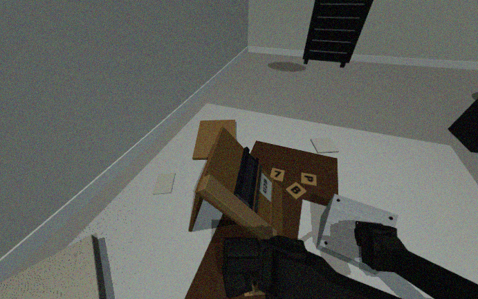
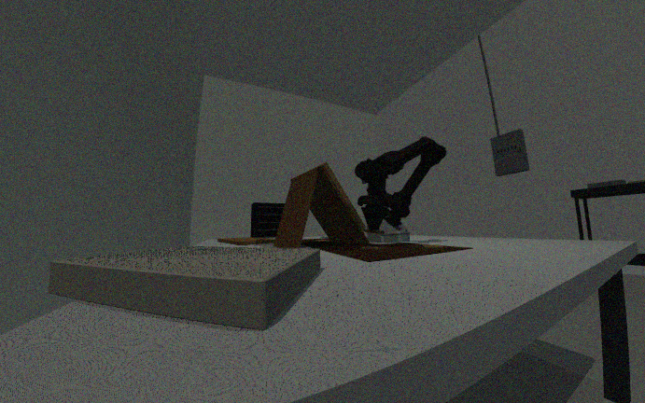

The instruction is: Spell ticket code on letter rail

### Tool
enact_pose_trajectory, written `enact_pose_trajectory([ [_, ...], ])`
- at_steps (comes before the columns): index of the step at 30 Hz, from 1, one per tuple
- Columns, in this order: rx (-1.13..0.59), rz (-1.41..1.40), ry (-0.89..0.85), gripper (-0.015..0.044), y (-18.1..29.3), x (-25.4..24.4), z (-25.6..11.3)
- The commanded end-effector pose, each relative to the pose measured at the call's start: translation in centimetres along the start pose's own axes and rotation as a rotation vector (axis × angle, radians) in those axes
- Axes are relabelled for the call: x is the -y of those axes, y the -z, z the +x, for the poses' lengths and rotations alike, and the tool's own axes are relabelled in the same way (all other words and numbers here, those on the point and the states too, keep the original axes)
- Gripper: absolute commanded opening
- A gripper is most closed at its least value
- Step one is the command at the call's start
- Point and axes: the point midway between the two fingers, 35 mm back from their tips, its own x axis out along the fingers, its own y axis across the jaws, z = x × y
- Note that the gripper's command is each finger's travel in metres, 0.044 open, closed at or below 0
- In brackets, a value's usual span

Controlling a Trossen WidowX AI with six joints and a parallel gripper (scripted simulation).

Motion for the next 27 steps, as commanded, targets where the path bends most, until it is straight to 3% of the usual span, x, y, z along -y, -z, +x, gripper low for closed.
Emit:
enact_pose_trajectory([
  [1,-0.012,0.057,0.022,0.0,0.6,1.1,-0.1],
  [27,-0.042,0.392,0.173,0.0,3.6,6.9,-1.6],
])
